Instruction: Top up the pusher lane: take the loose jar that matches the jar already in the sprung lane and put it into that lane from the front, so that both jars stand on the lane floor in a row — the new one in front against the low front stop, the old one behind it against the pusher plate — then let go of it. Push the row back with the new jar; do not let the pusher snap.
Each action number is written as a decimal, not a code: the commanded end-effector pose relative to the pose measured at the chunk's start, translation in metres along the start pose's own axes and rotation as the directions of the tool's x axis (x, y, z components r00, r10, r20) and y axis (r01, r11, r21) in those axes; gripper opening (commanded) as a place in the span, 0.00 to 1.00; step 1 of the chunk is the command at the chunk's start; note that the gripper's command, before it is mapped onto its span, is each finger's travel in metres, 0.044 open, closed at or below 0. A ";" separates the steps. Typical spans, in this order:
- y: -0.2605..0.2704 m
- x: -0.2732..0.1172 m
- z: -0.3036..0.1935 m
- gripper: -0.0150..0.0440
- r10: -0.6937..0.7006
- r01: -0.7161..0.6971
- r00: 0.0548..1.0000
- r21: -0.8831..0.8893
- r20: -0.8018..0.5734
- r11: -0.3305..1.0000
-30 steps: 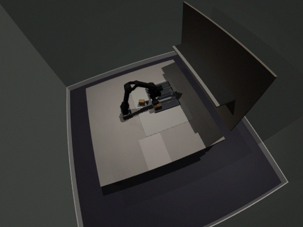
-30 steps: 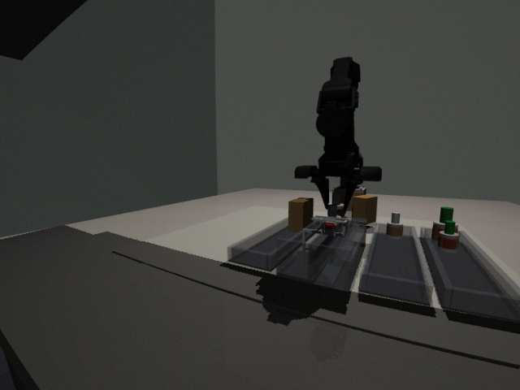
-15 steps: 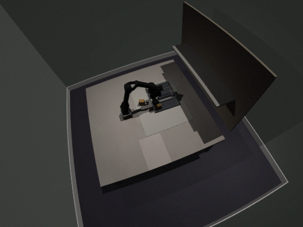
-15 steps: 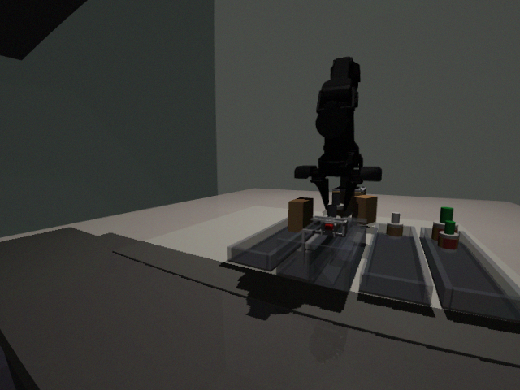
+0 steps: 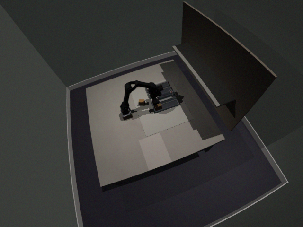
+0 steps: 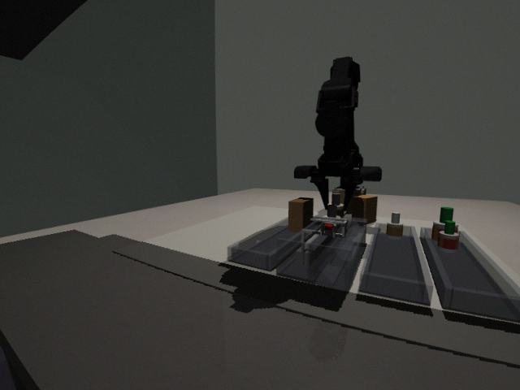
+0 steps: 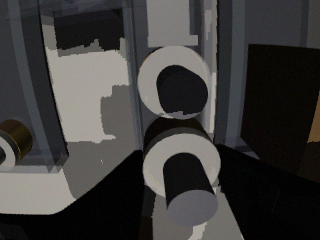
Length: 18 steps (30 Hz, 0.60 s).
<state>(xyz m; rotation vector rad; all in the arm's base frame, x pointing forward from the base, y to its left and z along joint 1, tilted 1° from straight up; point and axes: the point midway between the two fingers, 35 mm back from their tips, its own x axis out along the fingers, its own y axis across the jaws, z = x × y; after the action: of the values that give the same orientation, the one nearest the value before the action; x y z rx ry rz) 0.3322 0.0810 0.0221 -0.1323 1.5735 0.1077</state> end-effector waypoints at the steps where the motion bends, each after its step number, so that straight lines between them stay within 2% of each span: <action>1: 0.000 -0.003 0.008 0.25 0.004 -0.004 1.000 -0.003 0.028 1.000; 18: 0.000 0.001 0.009 0.25 0.004 -0.004 1.000 -0.003 0.028 1.000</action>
<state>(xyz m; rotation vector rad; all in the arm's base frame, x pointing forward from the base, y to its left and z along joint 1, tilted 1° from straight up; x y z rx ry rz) 0.3350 0.0815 0.0207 -0.1310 1.5683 0.1079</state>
